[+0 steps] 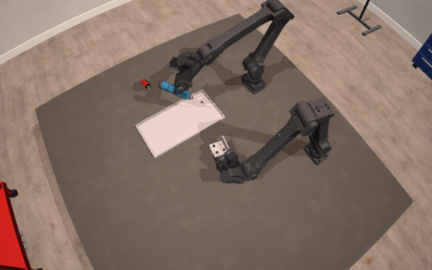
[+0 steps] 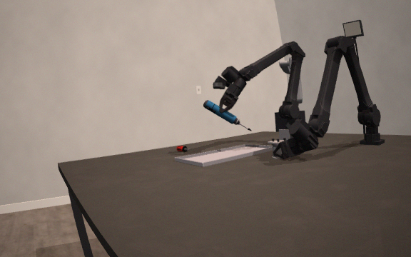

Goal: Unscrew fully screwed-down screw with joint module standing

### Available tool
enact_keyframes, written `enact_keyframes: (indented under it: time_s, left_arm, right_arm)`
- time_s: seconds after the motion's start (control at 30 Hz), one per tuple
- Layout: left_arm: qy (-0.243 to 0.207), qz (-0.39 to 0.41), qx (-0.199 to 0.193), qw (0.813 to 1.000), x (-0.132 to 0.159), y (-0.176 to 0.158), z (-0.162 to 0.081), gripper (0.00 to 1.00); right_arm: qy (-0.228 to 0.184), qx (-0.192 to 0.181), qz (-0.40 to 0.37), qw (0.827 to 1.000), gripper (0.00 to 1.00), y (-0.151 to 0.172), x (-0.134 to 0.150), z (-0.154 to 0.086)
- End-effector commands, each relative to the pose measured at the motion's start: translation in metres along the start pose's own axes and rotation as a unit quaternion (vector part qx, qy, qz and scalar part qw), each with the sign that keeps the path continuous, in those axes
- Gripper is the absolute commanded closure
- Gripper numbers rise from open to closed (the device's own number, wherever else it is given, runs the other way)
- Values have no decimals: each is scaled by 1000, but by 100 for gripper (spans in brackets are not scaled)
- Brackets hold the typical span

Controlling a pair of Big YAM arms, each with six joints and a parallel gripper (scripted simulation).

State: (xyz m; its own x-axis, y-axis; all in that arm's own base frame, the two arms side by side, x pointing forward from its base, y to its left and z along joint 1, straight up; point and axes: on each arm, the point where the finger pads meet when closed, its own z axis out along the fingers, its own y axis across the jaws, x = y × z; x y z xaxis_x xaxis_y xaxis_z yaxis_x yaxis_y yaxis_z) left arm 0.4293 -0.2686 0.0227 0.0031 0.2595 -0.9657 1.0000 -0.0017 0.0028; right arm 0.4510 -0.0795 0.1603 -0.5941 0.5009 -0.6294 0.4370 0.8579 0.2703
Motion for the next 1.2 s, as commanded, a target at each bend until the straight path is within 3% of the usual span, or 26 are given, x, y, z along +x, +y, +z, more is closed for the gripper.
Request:
enact_keyframes:
  time_s: [0.0, 0.17, 0.23, 0.57, 0.73, 0.77, 1.17]
  left_arm:
    - [-4, 11, -4, 1000, -8, 8, 0, 41]
    - [-4, 11, -4, 1000, -8, 8, 0, 41]
    - [-4, 11, -4, 1000, -8, 8, 0, 41]
    - [-4, 11, -4, 1000, -8, 8, 0, 41]
    - [-4, 11, -4, 1000, -8, 8, 0, 41]
    - [-4, 11, -4, 1000, -8, 8, 0, 41]
    - [-4, 11, -4, 1000, -8, 8, 0, 41]
  right_arm:
    - [-28, 5, 35, 999, 58, 2, -55, -9]
    - [-40, -1, 35, 999, 58, 5, -61, -19]
    - [-21, 14, 47, 999, 58, -7, -56, -8]
    - [15, 61, 106, 992, 58, -49, -64, -2]
    - [1, 54, 104, 993, 58, -45, -72, -14]
    - [18, 65, 112, 991, 58, -53, -65, -2]
    - [56, 115, 179, 976, 58, -101, -69, -1]
